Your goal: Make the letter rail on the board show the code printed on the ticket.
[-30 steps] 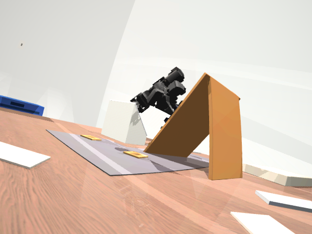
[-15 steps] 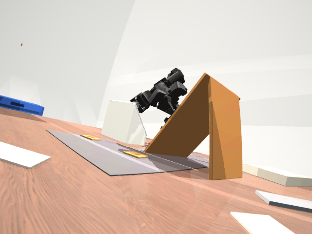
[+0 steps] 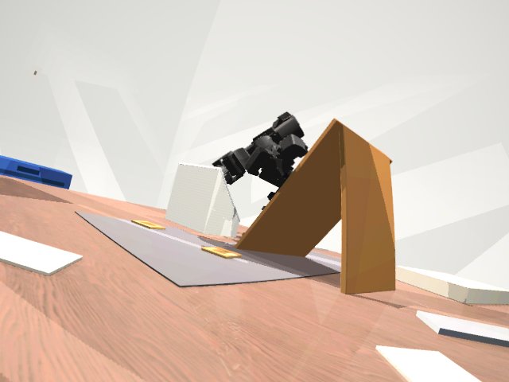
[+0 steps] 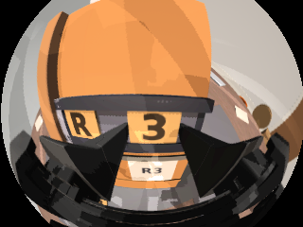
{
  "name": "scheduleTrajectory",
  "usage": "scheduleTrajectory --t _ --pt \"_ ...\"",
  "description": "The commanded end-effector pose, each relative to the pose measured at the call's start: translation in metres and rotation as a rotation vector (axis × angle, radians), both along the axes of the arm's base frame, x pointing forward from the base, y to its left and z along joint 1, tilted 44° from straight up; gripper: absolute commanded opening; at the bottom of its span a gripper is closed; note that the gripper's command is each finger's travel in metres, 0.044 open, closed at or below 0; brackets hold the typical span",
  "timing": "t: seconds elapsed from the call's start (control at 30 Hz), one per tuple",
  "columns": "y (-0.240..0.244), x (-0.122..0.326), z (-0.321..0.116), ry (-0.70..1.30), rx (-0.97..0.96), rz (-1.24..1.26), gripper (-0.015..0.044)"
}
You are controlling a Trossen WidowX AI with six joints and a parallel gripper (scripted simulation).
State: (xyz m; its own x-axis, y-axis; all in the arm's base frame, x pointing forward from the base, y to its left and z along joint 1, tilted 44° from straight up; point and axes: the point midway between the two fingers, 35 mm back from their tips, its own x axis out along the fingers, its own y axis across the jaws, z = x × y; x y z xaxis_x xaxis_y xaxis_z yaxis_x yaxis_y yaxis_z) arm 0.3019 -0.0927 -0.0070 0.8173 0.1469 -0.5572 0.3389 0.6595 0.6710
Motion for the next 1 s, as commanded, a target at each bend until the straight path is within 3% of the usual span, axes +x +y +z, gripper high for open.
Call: scheduleTrajectory --t 0.0,0.97 --pt "0.002 0.001 0.002 0.0 0.0 -0.002 0.0" --pt "0.013 0.006 0.013 0.0 0.001 -0.002 0.0"
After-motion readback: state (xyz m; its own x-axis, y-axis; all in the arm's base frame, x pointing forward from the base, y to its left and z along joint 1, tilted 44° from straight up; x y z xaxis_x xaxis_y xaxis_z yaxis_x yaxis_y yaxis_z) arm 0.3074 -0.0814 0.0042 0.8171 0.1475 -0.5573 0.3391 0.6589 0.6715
